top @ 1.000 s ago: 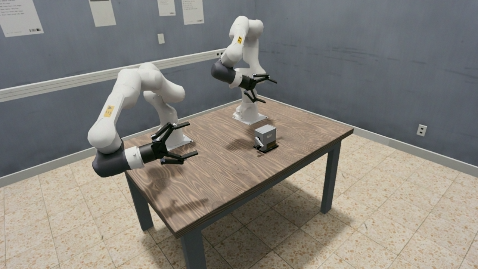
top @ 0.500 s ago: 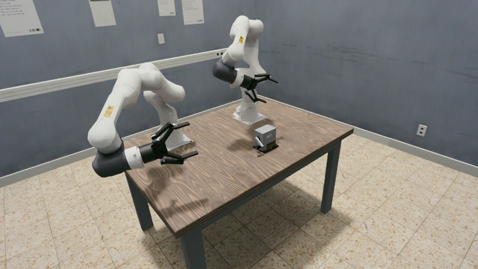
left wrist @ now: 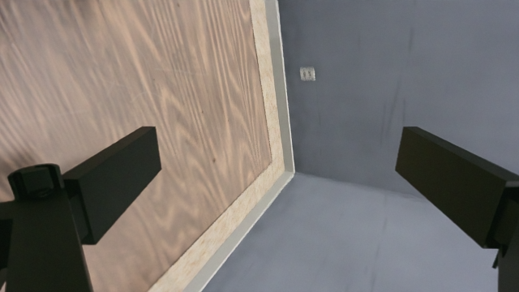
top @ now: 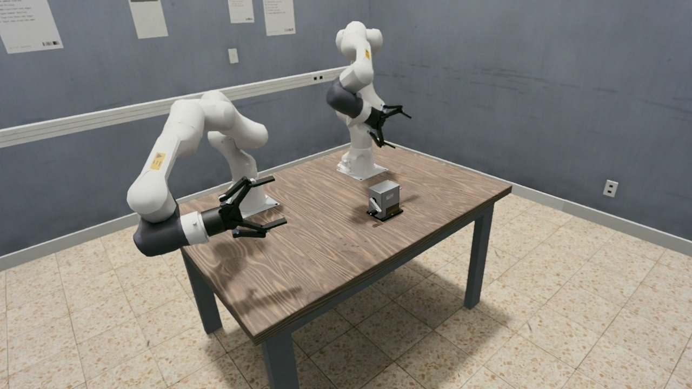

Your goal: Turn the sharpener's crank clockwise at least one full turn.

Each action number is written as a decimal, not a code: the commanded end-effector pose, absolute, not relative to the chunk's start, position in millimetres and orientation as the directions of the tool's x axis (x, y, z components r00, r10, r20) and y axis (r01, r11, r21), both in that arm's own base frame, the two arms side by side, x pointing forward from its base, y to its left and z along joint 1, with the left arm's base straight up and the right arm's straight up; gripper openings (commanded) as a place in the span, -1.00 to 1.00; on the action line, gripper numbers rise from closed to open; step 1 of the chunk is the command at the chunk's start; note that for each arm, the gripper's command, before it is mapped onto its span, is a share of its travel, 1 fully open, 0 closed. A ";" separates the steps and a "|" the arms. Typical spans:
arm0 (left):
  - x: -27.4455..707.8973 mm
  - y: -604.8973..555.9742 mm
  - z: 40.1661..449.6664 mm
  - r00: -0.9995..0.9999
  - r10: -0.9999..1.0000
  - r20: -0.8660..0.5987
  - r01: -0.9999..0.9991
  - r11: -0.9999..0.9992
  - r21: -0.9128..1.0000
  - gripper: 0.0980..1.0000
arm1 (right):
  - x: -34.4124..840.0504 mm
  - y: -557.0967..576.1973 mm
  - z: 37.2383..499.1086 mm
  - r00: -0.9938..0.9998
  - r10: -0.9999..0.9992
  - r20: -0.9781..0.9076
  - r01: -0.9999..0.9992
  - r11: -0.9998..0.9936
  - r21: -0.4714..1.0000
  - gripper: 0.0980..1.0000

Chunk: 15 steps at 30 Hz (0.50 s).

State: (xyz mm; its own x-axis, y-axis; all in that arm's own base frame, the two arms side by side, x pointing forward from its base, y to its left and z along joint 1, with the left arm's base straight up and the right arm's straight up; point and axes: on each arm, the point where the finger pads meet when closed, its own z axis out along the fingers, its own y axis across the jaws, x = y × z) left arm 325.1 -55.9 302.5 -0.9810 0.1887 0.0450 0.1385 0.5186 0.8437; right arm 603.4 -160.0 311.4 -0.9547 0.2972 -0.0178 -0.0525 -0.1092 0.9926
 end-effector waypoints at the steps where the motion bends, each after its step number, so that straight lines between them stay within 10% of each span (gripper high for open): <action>1: 327.8 -45.9 300.3 -0.997 0.071 -0.037 0.009 0.559 0.829 1.00 | 603.4 -160.0 311.5 -0.955 0.297 -0.018 -0.053 -0.109 0.993 1.00; 15: 335.7 -22.2 300.0 -0.989 -0.107 -0.099 -0.143 0.588 0.796 1.00 | 603.4 -160.0 311.5 -0.955 0.297 -0.018 -0.053 -0.109 0.993 1.00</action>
